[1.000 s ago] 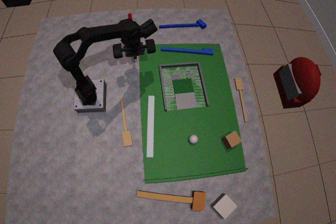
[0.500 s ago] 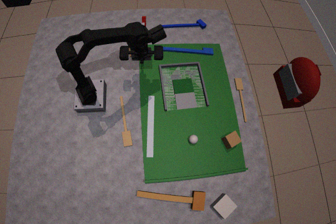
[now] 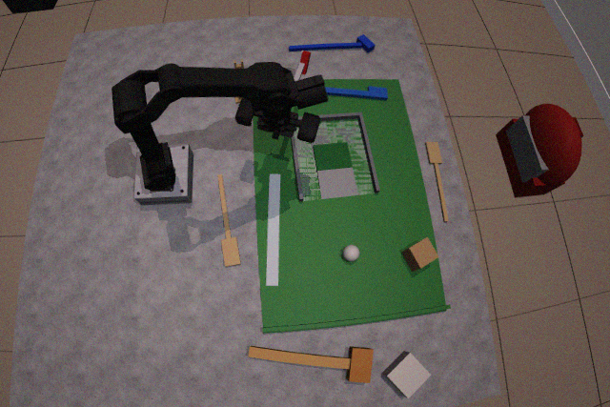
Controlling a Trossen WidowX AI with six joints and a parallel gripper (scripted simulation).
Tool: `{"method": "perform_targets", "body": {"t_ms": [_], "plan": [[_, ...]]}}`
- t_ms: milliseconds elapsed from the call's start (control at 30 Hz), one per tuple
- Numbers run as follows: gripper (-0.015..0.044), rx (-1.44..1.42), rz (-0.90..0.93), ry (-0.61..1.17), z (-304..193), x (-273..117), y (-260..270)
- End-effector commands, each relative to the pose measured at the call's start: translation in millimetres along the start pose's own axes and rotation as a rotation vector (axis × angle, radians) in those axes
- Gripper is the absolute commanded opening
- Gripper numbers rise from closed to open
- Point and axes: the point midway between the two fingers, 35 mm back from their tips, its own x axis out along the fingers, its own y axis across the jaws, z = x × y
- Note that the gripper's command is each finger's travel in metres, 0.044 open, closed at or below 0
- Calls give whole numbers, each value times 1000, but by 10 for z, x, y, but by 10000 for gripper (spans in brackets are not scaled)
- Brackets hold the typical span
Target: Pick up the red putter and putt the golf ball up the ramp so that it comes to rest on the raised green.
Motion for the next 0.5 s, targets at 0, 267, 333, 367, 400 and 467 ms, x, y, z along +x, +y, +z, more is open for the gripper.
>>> {"method": "perform_targets", "body": {"t_ms": [0,267,333,367,400,467], "plan": [[0,85,-31,4,-177,-79,-195],[0,249,-70,2,-527,-197,-495],[0,287,-77,7,-626,-226,-560],[0,307,-80,9,-677,-241,-591],[0,325,-82,13,-732,-254,-619],[0,362,-86,22,-844,-280,-673]]}}
